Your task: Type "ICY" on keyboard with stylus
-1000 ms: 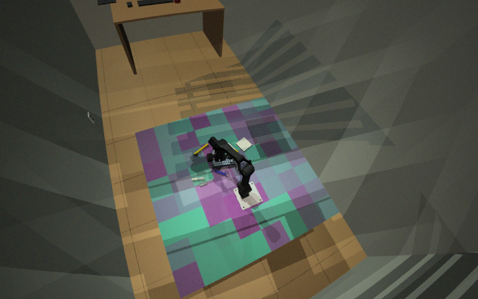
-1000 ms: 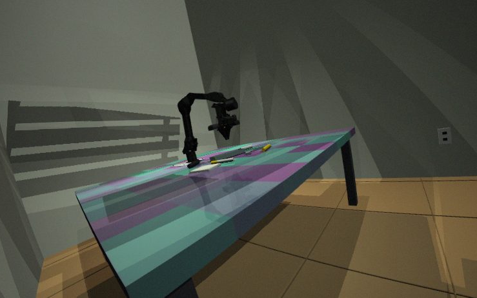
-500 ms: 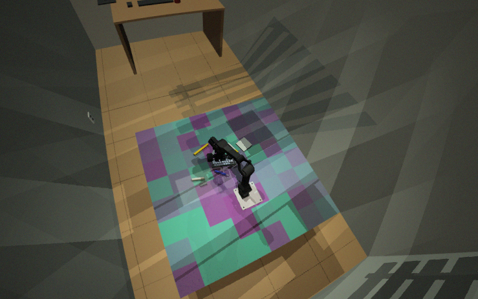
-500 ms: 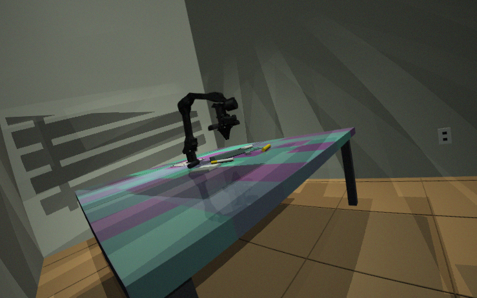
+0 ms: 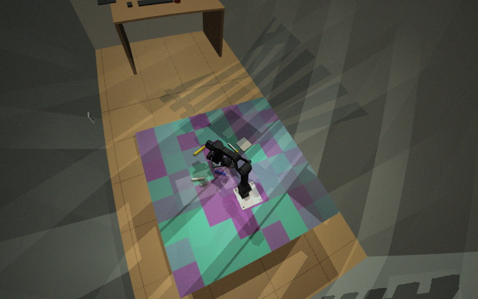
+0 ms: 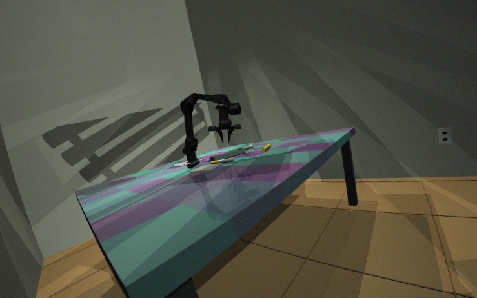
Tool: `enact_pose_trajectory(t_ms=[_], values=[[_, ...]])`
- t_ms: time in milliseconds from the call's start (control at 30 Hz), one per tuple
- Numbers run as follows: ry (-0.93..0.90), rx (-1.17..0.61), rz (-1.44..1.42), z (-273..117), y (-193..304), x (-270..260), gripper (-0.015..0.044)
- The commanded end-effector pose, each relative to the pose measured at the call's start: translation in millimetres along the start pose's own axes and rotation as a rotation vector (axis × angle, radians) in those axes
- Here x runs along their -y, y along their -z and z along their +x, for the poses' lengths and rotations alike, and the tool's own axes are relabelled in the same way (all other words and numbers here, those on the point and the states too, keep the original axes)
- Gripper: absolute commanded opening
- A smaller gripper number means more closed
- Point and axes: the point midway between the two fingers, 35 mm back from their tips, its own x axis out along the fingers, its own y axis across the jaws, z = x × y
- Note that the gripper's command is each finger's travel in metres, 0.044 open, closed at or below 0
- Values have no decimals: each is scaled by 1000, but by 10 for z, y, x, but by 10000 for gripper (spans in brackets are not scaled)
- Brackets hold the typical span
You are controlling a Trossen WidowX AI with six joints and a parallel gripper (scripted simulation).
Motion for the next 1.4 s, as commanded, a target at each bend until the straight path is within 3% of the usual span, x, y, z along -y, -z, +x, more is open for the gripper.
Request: enact_pose_trajectory(t_ms=[0, 533, 1367], values=[[188, 106, 741, 159, 182, 114, 150], [249, 324, 1412, 238, 306, 218, 150], [248, 327, 1421, 272, 306, 214, 150]])
